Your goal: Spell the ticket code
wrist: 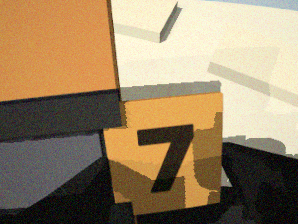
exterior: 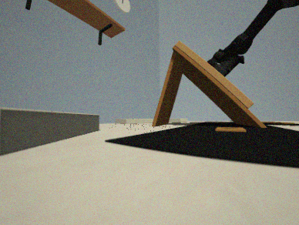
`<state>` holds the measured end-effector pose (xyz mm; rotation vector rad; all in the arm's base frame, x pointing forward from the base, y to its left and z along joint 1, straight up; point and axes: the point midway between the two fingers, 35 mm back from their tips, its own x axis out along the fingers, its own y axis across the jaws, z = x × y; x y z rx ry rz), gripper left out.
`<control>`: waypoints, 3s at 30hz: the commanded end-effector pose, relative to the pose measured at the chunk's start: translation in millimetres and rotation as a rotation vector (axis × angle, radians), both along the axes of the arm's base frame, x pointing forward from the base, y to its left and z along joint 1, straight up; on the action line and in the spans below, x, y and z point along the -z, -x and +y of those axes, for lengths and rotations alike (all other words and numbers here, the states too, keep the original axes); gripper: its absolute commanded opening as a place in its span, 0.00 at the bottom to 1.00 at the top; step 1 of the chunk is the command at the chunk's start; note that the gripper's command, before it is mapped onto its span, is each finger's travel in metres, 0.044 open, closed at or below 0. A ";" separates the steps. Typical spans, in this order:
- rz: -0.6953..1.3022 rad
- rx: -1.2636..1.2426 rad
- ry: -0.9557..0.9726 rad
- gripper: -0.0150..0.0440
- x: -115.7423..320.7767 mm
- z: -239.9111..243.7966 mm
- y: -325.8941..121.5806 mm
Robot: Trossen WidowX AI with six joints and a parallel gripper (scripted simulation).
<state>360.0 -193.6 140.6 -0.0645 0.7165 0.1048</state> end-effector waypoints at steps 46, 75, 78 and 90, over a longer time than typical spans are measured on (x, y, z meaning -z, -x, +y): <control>-0.001 0.003 -0.001 0.25 -0.2 25.6 3.0; -0.001 0.003 -0.002 0.25 0.4 37.0 4.0; -0.001 0.003 -0.002 0.25 0.6 38.3 4.0; -0.001 0.003 -0.003 0.25 0.9 48.1 5.1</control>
